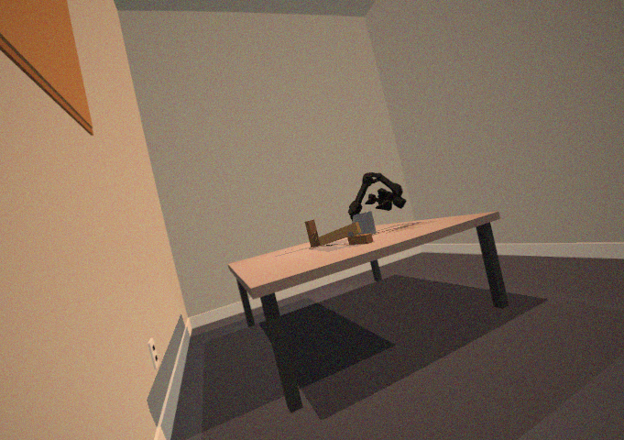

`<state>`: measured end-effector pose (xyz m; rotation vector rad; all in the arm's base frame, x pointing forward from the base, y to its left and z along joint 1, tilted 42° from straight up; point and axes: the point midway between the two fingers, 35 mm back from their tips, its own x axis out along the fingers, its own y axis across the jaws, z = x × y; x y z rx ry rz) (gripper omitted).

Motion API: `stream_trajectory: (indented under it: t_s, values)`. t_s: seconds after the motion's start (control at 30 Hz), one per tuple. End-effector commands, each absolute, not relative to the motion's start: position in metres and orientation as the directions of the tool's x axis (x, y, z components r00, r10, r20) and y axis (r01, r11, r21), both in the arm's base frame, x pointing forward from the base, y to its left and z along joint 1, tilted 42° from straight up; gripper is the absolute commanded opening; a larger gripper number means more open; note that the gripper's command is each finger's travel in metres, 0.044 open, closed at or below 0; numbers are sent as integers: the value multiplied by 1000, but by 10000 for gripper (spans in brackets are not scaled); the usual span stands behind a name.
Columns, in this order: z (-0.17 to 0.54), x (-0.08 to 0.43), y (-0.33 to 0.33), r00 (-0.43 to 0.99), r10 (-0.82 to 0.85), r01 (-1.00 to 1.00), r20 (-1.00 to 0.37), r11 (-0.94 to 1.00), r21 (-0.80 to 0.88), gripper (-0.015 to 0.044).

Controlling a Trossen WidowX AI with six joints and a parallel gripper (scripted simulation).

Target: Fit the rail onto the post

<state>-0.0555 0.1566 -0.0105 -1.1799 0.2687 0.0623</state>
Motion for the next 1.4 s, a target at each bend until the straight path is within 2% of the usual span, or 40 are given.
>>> stream_trajectory:
  t_s: [0.0, 0.3, 0.63, 1.03, 1.37]
  values:
    - [-9, -31, 162, 925, -250, -218, -287, 270, -938, 440]
    - [-10, 34, 178, 740, -526, -487, -419, 11, -873, 440]
    - [-9, 120, 164, 452, -703, -809, -550, -63, -584, 440]
    - [-2, 213, 94, 108, -727, -984, -678, 17, -175, 440]
    - [10, 254, 4, -75, -670, -996, -738, 15, 87, 440]
